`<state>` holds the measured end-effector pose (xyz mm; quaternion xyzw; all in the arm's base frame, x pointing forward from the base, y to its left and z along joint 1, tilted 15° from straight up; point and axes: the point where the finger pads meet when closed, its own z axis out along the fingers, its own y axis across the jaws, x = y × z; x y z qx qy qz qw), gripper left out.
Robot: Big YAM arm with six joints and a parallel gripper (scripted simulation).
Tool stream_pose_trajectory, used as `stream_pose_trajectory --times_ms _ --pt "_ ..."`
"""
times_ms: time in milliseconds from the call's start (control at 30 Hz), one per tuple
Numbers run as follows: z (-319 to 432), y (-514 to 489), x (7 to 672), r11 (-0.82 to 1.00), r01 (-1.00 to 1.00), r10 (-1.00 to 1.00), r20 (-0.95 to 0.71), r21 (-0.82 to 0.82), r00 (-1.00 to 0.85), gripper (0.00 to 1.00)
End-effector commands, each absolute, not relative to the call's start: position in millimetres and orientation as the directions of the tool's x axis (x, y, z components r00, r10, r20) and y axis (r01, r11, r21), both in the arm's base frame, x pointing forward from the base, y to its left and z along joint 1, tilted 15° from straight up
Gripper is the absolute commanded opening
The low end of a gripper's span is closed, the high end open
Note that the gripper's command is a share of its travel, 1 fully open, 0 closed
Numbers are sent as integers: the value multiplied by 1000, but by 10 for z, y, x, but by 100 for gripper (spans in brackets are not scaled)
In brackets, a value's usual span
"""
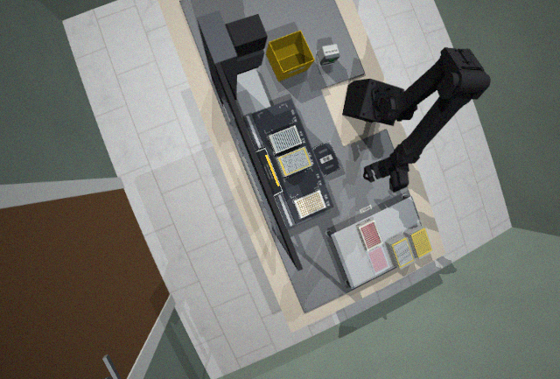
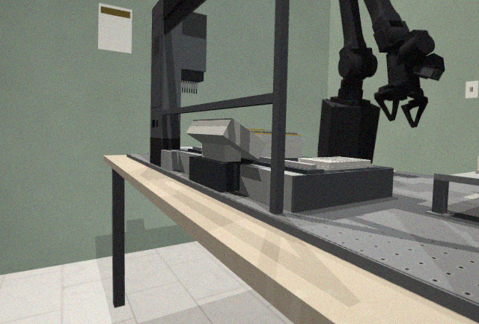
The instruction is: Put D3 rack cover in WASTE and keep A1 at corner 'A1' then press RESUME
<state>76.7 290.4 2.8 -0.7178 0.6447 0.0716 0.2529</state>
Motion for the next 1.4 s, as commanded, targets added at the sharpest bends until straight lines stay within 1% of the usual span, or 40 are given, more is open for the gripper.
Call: stream_pose_trajectory --times_ms 0,333,400,600,900,967,1267,1367 --pt "131 2764 887 45 -970 -893 -444 -241 69 100" --pt "439 2503 1208 227 -960 -873 -471 -164 -125 100" --pt "439 2503 1208 227 -960 -873 -471 -164 -125 100" --pt "673 2355 1431 332 -935 -841 -487 -121 -236 100" --pt "874 2001 1710 462 -885 -796 -470 -65 -381 100" --pt "874 2001 1710 462 -885 -796 -470 -65 -381 100" --pt "1064 1642 1983 598 -802 -719 -443 -2 -535 100" --pt "1071 1519 2068 640 -768 -693 -412 26 -592 100"
